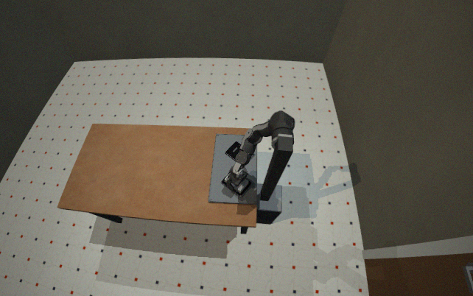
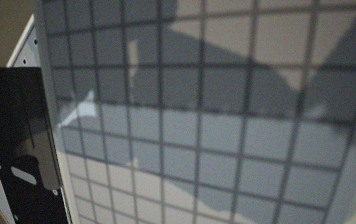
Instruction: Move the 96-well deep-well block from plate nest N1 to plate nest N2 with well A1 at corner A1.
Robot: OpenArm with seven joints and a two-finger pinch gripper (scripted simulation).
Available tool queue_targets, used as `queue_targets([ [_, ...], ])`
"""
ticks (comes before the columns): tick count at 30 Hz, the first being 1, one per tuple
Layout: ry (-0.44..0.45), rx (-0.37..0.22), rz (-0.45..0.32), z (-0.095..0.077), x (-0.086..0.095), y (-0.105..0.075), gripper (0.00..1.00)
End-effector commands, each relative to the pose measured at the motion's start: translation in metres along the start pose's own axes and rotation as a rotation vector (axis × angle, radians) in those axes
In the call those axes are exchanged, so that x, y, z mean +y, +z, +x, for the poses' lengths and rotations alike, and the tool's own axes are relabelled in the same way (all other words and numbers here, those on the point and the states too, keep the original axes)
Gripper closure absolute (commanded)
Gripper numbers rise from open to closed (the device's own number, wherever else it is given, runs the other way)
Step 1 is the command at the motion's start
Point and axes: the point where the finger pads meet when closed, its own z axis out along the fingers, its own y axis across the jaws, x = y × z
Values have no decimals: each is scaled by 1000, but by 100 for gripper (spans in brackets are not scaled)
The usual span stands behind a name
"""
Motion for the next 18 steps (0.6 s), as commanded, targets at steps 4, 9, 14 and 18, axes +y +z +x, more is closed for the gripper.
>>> queue_targets([
  [4,2,0,-4,0,1,16,23],
  [9,1,1,-4,0,1,20,23],
  [14,1,1,-4,0,1,20,23],
  [18,2,0,-4,0,2,20,23],
])
